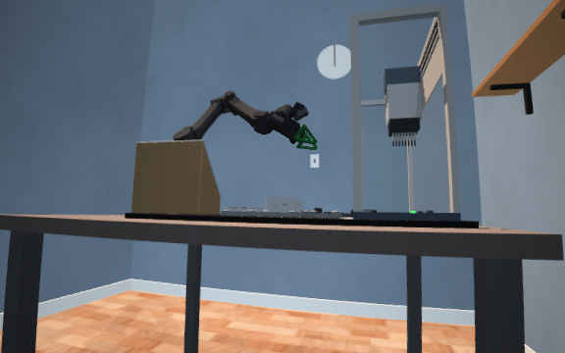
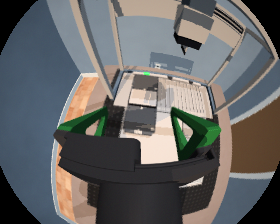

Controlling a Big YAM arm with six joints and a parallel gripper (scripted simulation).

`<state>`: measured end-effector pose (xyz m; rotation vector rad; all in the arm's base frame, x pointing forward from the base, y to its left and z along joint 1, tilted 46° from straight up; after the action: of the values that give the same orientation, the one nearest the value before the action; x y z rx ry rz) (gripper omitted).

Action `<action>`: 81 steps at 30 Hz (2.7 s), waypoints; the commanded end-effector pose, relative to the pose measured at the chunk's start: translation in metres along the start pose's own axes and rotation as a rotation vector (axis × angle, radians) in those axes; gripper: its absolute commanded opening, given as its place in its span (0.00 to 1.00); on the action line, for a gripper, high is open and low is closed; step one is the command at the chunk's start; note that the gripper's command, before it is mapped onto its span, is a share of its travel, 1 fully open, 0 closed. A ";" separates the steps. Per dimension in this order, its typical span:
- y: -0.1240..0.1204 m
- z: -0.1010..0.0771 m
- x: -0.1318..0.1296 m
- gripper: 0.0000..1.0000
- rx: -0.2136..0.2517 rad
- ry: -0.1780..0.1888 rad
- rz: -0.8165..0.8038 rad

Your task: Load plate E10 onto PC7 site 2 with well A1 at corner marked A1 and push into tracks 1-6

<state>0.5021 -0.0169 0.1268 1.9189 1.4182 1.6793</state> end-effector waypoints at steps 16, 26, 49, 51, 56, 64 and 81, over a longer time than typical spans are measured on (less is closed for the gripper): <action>-0.005 -0.001 0.019 1.00 0.231 0.055 -0.043; -0.019 0.018 0.018 1.00 0.490 0.080 -0.040; -0.029 0.009 -0.017 1.00 1.012 0.036 0.141; -0.035 0.005 -0.030 1.00 1.001 0.028 0.147; -0.051 -0.013 -0.055 1.00 1.004 0.039 0.129; -0.069 -0.035 -0.083 1.00 1.005 0.039 0.129; -0.076 -0.050 -0.102 1.00 1.001 0.043 0.107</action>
<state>0.4205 -0.0686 0.0137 2.4850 2.5318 1.0692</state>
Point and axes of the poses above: the point where the finger pads meet when closed, its own z axis out along the fingers, its own x axis across the jaws, y = z × x, the point moved 5 cm from there along -z, back along the fingers, and after that the axes turned 7 degrees about -z, right-handed, at the moved point
